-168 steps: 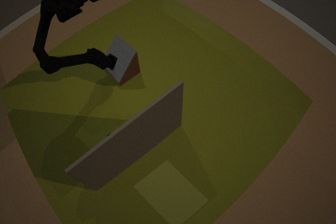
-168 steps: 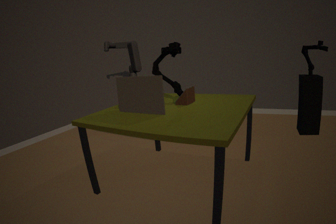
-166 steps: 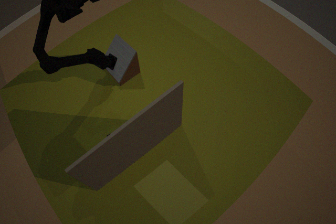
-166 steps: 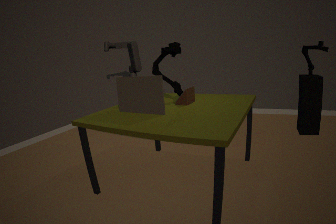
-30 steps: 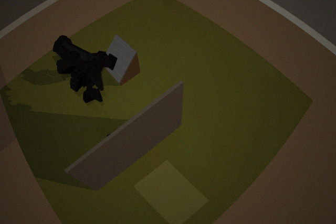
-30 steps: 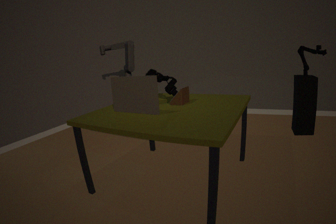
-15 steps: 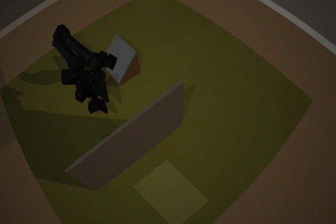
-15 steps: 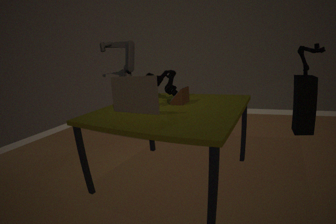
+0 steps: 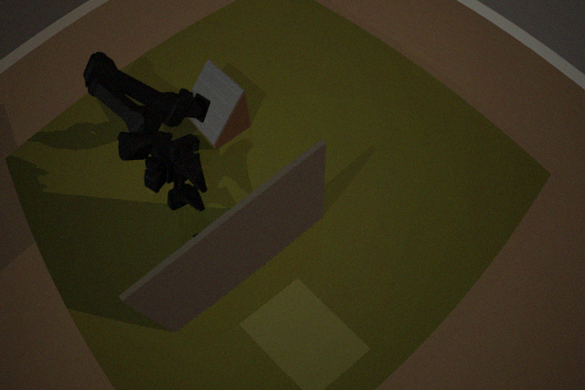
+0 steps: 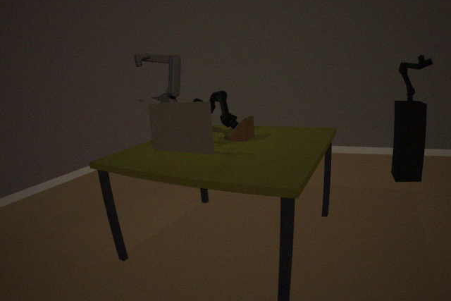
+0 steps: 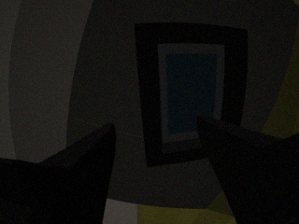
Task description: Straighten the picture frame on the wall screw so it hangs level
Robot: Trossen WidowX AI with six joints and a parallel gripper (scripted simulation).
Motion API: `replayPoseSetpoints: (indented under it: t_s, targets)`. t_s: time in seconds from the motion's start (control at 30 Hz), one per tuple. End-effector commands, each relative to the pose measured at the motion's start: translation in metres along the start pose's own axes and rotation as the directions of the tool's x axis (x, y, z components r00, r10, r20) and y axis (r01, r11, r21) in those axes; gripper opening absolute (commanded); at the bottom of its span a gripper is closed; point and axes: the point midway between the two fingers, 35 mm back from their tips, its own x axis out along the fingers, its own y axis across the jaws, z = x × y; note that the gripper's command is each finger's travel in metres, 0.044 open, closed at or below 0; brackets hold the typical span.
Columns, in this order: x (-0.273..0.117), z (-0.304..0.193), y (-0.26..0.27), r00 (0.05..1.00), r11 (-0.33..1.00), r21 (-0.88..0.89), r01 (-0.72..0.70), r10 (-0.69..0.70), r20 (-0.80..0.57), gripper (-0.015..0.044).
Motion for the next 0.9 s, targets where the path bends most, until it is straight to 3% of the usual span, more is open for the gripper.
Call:
replayPoseSetpoints:
  t_s: [0.0, 0.87]
  targets:
    - [0.028, -0.002, -0.001, 1.000, 1.000, -0.003, 0.002, -0.002, 0.002, 0.0260]
    - [0.049, -0.004, -0.001, 1.000, 1.000, -0.003, 0.002, -0.002, 0.003, 0.0260]
